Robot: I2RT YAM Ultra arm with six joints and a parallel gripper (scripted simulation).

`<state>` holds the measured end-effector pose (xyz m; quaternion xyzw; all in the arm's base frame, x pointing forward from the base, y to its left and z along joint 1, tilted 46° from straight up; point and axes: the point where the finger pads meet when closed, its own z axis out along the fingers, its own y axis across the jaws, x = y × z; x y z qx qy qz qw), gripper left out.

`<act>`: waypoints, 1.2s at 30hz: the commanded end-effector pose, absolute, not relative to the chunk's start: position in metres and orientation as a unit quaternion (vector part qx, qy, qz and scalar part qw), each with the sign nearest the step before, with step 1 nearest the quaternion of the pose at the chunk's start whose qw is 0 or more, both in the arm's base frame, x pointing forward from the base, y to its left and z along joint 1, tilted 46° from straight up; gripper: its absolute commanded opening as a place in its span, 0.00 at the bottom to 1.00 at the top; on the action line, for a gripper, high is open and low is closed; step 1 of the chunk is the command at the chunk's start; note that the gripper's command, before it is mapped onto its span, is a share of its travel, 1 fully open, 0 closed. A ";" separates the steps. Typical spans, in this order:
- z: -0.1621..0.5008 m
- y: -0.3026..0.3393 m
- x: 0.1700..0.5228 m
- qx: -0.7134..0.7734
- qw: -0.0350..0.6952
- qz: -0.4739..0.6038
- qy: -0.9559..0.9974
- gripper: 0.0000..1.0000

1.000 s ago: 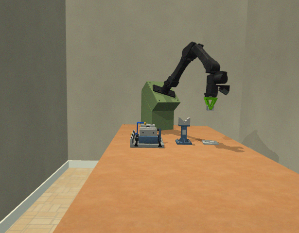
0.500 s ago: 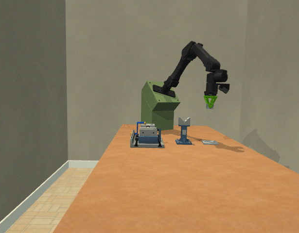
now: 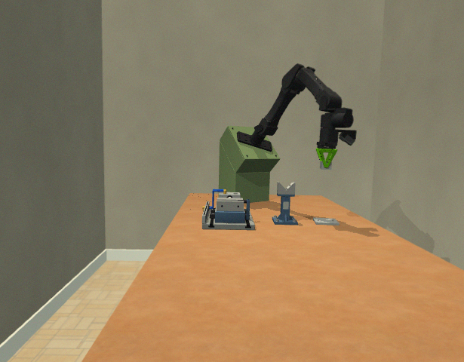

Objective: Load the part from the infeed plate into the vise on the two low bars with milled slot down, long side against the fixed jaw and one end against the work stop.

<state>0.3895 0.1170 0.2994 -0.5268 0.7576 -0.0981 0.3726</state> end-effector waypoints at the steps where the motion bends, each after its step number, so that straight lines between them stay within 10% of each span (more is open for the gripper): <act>1: 0.326 0.113 0.384 -0.521 0.401 -0.104 0.746 0.00; 36: 0.319 0.109 0.387 -0.524 0.398 -0.105 0.746 0.00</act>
